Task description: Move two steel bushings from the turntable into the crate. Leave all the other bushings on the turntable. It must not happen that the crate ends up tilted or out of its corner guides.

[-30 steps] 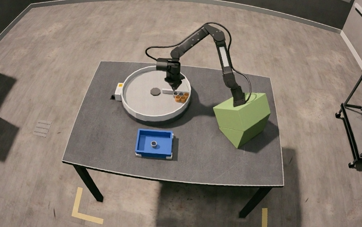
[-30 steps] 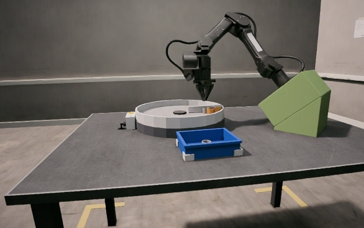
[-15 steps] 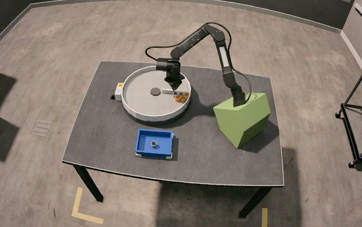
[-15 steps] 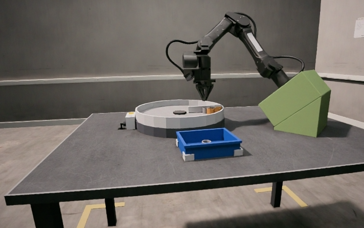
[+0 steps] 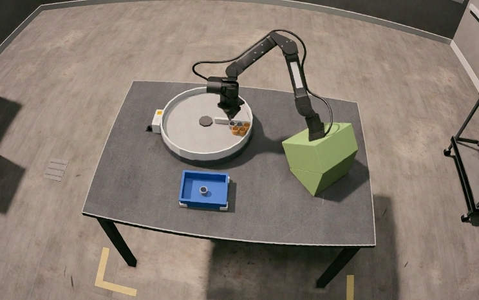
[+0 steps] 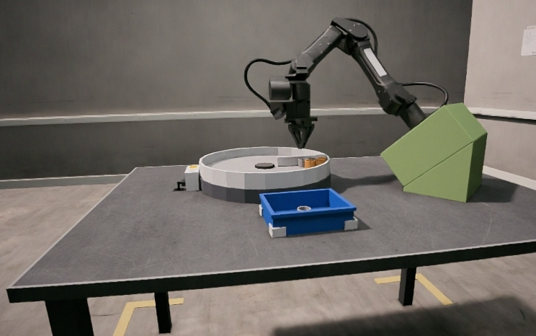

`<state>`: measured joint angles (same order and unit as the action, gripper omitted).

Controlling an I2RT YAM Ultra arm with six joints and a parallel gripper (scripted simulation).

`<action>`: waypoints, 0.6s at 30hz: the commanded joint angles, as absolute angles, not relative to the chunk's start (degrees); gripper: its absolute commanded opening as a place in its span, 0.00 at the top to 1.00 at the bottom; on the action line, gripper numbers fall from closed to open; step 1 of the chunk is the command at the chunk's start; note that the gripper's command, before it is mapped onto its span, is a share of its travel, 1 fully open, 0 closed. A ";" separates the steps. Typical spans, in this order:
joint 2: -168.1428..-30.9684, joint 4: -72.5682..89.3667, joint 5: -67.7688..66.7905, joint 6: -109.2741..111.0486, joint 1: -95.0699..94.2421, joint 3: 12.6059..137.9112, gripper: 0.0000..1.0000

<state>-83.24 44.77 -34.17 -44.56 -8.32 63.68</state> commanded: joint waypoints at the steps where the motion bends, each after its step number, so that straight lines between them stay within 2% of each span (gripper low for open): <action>1: -83.74 44.07 -34.03 -44.51 -9.26 64.60 0.87; 18: -83.25 44.34 -34.22 -44.96 -9.39 65.18 0.87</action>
<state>-83.48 44.75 -34.17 -44.58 -8.32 63.68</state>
